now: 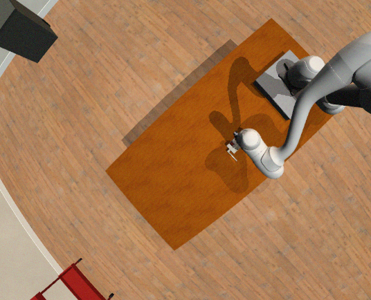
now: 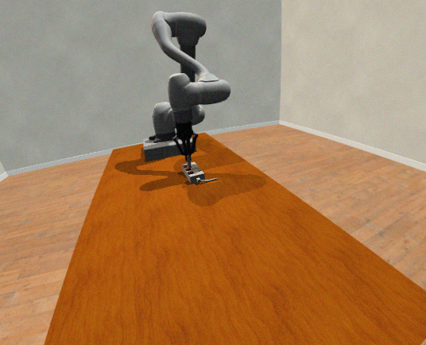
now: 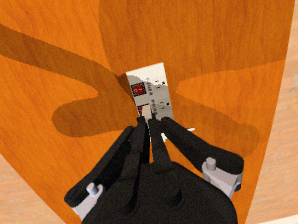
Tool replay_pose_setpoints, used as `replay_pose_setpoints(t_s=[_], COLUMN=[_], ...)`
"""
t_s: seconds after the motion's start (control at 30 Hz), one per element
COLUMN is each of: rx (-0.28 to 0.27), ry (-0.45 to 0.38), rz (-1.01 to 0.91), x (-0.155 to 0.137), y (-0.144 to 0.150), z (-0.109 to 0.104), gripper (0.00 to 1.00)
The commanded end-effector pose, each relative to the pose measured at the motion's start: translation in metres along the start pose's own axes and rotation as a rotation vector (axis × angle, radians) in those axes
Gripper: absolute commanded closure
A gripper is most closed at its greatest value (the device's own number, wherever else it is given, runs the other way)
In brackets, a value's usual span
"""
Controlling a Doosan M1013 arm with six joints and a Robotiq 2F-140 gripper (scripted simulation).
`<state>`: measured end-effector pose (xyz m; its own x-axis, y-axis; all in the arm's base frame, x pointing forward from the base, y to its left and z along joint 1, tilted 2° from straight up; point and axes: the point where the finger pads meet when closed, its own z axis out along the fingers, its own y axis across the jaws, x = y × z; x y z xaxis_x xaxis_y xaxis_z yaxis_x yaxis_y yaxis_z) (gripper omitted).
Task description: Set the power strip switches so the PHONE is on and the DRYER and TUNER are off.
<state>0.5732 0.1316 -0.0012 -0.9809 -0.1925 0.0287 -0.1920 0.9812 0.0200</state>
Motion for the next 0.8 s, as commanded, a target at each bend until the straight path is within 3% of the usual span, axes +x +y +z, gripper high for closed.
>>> replay_pose_setpoints(t_s=[0.0, 0.77], rx=[-0.003, -0.003], ry=[-0.001, -0.001], rz=[0.007, 0.007], x=[0.0004, 0.0004], y=[0.0025, 0.0025], z=[0.0014, 0.0042], gripper=[1.00, 1.00])
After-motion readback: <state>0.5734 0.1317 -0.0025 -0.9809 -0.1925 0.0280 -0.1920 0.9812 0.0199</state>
